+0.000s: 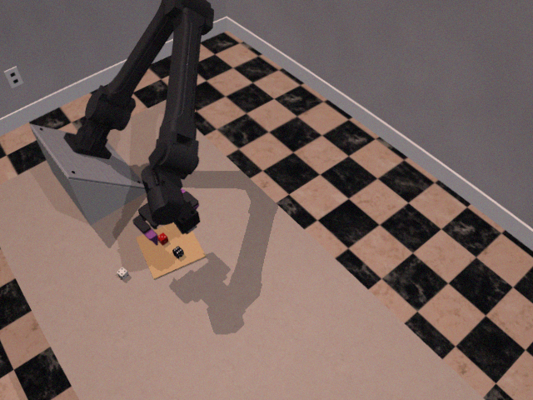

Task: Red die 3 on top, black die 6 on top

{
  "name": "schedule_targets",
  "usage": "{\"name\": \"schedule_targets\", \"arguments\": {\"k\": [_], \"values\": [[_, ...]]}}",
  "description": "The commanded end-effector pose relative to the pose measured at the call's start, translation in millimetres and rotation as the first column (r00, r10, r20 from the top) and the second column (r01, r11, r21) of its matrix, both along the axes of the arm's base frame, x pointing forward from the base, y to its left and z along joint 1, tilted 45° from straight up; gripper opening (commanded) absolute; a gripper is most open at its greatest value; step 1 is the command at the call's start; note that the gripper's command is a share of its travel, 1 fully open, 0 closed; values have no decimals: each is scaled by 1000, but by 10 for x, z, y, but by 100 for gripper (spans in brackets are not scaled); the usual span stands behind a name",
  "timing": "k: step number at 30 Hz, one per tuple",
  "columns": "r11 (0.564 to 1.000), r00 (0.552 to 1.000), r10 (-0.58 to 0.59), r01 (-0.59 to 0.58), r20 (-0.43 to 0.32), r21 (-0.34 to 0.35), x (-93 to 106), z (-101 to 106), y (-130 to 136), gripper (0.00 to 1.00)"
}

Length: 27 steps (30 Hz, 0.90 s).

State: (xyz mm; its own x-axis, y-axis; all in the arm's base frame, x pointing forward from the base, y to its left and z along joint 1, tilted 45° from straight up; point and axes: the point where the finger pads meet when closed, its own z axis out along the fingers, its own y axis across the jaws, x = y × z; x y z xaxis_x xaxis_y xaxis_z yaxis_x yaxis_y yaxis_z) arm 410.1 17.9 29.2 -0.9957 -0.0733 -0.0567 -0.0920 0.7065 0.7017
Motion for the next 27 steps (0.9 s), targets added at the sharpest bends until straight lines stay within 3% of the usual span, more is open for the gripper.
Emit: {"name": "schedule_targets", "arguments": {"k": [1,10,27], "values": [[1000,999,2,-2,43,-10,139,142,-78,100],[1000,999,0,1,46,-11,150,153,-92,100],[1000,998,-16,17,59,-20,176,607,-587,100]]}}
